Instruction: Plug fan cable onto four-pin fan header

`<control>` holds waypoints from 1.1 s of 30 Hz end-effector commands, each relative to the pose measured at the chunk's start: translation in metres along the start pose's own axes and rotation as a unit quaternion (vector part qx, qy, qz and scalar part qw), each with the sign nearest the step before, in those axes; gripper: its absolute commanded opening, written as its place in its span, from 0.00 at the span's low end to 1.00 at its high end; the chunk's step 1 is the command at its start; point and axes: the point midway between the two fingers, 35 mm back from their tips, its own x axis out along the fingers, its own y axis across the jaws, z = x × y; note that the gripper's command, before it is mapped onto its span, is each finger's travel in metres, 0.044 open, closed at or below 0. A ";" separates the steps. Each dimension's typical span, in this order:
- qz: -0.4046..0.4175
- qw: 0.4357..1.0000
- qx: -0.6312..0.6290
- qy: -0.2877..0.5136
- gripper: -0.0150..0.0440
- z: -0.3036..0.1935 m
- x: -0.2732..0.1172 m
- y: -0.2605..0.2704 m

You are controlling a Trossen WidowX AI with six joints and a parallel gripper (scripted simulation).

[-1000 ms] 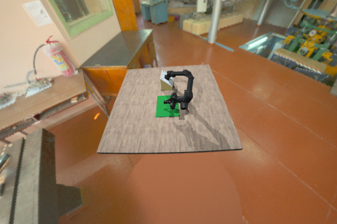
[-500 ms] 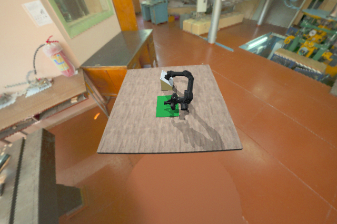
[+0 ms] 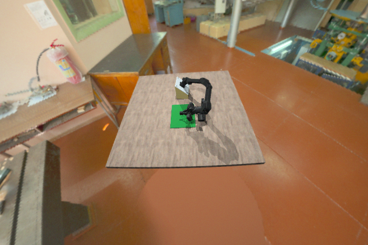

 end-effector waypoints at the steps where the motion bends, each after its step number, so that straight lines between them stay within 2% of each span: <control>1: 0.001 1.000 0.003 0.002 0.25 -0.004 0.000 0.000; 33: 0.001 1.000 0.003 0.003 0.25 -0.029 0.006 0.001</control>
